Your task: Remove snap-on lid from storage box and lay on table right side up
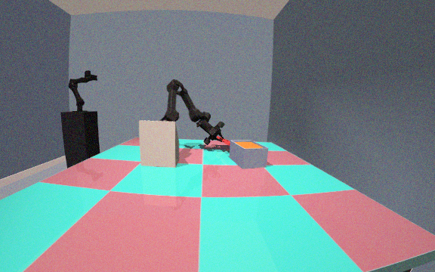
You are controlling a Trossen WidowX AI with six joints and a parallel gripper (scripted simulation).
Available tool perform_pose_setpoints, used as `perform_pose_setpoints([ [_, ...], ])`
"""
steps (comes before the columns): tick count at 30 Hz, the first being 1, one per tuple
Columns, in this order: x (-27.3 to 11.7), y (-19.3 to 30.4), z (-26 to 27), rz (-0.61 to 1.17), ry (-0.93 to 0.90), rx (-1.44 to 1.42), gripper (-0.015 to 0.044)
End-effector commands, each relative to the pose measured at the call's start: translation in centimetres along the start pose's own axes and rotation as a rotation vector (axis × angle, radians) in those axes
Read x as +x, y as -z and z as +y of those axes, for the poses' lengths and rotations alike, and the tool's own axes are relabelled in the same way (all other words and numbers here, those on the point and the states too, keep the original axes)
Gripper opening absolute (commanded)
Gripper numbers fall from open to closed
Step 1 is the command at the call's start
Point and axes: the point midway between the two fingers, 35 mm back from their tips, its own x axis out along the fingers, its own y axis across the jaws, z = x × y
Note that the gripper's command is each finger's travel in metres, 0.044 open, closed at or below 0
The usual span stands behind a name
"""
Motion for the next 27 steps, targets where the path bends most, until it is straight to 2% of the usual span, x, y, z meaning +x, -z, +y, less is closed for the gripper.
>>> perform_pose_setpoints([
  [1,0.5,-0.5,-1.2,-0.012,0.027,0.004,0.0],
  [6,0.8,-0.5,-1.5,-0.012,0.027,0.005,0.0],
  [16,0.3,0.1,-0.3,-0.012,0.027,0.004,0.0263],
  [18,0.3,0.1,-0.3,-0.012,0.027,0.004,0.0275],
  [24,-0.5,-0.3,-1.3,-0.012,0.028,0.005,0.0433],
  [27,-1.0,-0.3,-1.7,-0.012,0.028,0.005,0.044],
])
